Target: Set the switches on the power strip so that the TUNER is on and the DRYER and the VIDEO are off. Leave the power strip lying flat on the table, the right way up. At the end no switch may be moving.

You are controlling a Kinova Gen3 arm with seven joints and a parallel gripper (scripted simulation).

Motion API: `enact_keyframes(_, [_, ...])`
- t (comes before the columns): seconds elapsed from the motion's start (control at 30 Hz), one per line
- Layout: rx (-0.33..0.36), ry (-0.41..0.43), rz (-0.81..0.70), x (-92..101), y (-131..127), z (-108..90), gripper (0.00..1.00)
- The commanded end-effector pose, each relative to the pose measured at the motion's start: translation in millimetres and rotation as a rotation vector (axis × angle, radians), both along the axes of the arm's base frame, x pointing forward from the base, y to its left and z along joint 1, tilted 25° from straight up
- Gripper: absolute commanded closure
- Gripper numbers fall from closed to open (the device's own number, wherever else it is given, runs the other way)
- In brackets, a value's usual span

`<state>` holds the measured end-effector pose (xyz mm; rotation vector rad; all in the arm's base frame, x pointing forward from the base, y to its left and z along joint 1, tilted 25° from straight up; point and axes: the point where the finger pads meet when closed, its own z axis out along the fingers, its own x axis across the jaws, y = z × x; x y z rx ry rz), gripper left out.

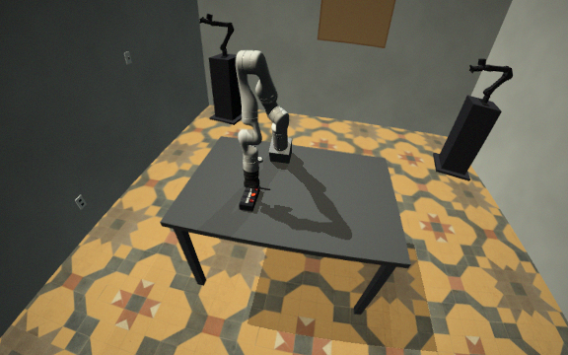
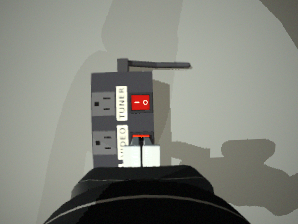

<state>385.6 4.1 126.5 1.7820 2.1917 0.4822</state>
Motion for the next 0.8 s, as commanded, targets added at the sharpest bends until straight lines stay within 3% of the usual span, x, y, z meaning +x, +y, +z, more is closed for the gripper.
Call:
enact_keyframes(0.0, [0.001, 0.006, 0.014, -0.1, 6, -5.4, 1.00])
enact_keyframes(0.77, [0.001, 0.006, 0.014, 4.6, 7, -16.2, 1.00])
